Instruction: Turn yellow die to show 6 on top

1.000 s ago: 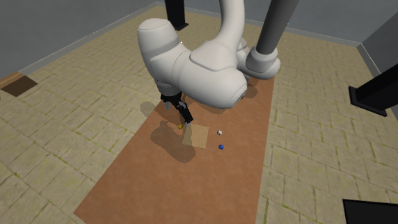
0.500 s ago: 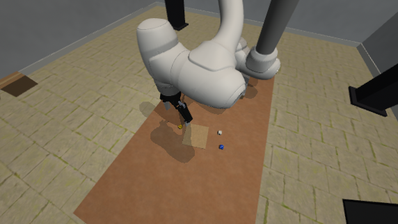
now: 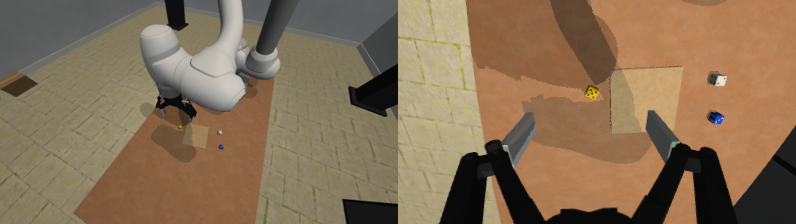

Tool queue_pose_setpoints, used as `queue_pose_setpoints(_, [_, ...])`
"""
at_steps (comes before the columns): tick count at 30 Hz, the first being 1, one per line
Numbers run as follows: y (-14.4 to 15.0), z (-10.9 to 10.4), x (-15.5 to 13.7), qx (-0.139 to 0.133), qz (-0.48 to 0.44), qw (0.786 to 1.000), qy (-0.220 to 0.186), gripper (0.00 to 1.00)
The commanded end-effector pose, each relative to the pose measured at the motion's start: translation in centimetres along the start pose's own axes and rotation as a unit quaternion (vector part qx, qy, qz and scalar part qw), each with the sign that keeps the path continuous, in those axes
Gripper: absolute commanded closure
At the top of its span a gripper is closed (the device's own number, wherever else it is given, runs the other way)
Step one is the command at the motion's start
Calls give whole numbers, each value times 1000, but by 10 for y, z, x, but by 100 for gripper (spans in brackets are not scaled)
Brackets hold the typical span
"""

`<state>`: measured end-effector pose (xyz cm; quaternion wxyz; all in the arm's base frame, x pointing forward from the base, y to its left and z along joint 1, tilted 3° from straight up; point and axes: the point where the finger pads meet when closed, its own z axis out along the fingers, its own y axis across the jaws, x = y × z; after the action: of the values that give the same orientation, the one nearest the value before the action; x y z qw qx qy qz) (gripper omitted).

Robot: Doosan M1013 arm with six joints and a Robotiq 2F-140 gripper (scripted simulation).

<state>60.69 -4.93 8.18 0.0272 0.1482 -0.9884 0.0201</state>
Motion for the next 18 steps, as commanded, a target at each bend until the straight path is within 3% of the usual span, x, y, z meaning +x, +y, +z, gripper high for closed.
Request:
queue_pose_setpoints(1, [0,4,0,-5,-87,996,-3,0])
queue_pose_setpoints(10, [0,12,0,-5,-245,969,-3,0])
queue_pose_setpoints(13, [0,12,0,-5,-252,968,-3,0])
queue_pose_setpoints(18, [1,17,0,-4,-364,931,-4,0])
